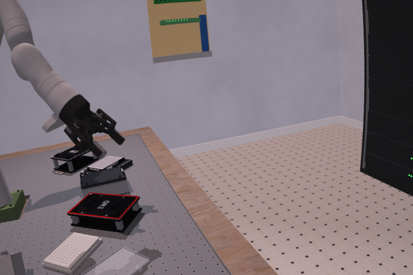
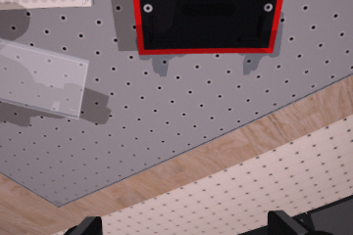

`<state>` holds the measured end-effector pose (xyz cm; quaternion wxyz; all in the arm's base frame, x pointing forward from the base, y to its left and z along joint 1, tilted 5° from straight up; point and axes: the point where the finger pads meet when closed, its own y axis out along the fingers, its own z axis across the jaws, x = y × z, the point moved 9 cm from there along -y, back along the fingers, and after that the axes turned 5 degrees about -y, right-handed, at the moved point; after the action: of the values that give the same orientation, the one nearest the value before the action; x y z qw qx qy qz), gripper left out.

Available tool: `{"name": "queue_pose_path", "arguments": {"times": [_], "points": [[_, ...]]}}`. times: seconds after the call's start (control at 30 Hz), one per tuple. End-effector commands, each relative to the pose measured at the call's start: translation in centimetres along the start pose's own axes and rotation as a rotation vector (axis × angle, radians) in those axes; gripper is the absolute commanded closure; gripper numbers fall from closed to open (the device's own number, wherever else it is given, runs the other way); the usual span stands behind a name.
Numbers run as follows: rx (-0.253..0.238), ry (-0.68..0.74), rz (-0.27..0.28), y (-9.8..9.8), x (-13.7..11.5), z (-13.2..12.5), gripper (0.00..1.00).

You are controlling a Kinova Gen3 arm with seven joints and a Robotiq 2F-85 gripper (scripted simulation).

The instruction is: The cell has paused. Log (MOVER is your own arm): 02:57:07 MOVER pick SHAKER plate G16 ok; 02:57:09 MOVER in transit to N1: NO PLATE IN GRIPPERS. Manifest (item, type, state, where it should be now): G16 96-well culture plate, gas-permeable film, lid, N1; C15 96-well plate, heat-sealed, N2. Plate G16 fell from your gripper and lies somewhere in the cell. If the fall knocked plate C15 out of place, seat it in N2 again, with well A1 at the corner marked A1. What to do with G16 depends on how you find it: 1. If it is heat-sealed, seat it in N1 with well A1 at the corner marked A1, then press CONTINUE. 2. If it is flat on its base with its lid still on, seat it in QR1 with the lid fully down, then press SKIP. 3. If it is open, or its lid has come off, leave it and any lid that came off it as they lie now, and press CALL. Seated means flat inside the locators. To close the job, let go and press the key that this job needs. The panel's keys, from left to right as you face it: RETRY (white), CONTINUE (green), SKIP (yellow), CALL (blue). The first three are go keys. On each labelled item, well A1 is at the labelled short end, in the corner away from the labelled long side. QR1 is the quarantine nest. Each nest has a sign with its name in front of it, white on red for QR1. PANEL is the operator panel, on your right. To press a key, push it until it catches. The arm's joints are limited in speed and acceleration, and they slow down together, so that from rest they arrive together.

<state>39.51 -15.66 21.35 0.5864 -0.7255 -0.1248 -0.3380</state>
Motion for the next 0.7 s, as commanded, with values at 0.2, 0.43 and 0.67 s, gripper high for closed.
{"name": "queue_pose_path", "arguments": {"times": [0.2, 0.43, 0.67], "points": [[-0.008, 0.053, 0.083, 0.4, 0.2, -2.4, 0.00], [-0.011, 0.070, 0.130, 0.6, 0.1, -3.2, 0.00], [-0.015, 0.093, 0.196, 1.1, -0.1, -4.4, 0.00]]}}
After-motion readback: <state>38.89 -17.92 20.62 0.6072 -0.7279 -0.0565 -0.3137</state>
